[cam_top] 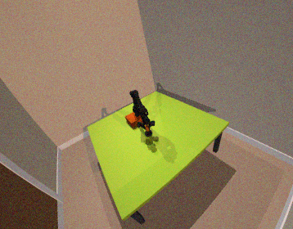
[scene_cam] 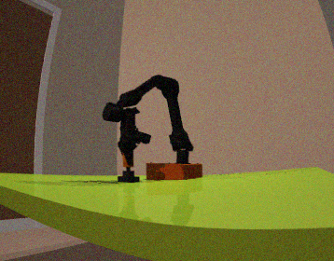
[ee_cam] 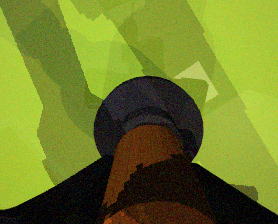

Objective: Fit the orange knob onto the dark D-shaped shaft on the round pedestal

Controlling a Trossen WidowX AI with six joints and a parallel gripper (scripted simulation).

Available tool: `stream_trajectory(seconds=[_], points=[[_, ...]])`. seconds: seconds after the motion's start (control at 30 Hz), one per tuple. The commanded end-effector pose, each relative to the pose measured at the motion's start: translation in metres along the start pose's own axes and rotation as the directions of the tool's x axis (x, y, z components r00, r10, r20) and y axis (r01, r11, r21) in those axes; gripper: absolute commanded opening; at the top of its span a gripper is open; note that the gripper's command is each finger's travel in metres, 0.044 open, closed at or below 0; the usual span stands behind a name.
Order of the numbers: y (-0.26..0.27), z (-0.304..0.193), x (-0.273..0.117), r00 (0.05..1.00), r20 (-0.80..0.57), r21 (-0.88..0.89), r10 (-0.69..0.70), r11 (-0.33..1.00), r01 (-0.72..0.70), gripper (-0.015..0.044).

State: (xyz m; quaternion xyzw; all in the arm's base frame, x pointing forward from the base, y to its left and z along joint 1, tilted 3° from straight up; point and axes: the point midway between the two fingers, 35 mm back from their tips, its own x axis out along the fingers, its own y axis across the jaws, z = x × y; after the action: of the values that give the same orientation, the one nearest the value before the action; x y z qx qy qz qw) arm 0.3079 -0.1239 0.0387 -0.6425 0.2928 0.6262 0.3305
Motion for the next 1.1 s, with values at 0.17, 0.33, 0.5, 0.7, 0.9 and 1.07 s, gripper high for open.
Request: stream_trajectory(seconds=[0.17,0.33,0.5,0.7,0.9,1.07], points=[[-0.001,0.000,0.000,1.000,0.000,-0.028,-0.004,1.000,0.004,0.0000],[-0.001,0.000,0.004,1.000,0.000,0.016,-0.004,1.000,0.004,0.0000],[-0.001,0.000,0.008,1.000,0.000,0.059,-0.004,0.998,0.004,0.0000],[0.000,0.001,0.012,1.000,0.000,0.039,-0.004,0.999,0.004,0.0000],[0.000,0.001,0.015,1.000,0.000,-0.001,-0.004,1.000,0.004,0.0000],[0.000,0.000,0.013,1.000,-0.002,0.015,0.000,1.000,0.000,0.0000]])
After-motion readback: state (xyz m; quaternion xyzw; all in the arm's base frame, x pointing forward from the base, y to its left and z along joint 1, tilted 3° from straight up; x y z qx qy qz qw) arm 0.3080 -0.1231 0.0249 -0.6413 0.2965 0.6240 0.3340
